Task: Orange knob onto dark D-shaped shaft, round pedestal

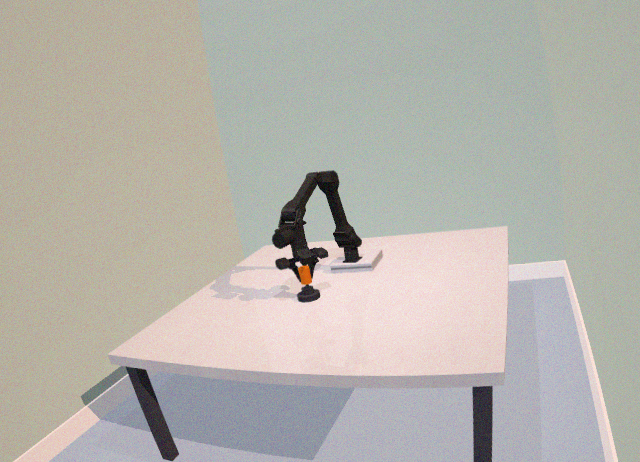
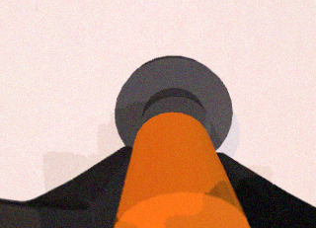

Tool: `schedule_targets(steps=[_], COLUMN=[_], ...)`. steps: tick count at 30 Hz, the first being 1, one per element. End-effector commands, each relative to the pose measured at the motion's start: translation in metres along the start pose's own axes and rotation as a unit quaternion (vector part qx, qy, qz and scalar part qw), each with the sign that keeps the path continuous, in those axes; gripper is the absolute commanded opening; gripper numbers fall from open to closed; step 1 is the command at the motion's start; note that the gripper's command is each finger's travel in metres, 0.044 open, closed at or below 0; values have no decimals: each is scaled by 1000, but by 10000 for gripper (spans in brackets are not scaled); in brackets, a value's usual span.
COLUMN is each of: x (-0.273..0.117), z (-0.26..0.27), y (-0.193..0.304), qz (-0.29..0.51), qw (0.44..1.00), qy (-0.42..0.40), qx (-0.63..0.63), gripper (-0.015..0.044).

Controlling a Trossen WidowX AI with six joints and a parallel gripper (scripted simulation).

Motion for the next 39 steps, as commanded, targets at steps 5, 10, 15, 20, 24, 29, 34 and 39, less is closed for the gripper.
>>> schedule_targets(steps=[5, 10, 15, 20, 24, 29, 34, 39], x=[-3, 0, 1, 1, 1, 2, -1, -4], z=[-4, -4, -4, -3, -2, -1, 0, 1], y=[-4, -4, -4, -3, -2, -1, 0, 1], qz=[-3, -3, -3, -3, -3, -2, -2, -2], qw=[1000, 1000, 1000, 1000, 1000, 1000, 1000, 1000], qy=[3, 3, 3, 3, 3, 3, 3, 3], qx=[-4, -4, -4, -4, -4, -4, -4, -8], gripper=[0, 0, 0, 0, 0, 0, 0, 0])
Point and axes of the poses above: the point midway between the two fingers, 35 mm back from their tips, its own x axis out along the fingers, its own z axis across the jaws, y = z × x, the point moved 6 cm from there along -x, back along the fingers, and after that the axes turned 8 degrees about x, right-handed, at the moved point
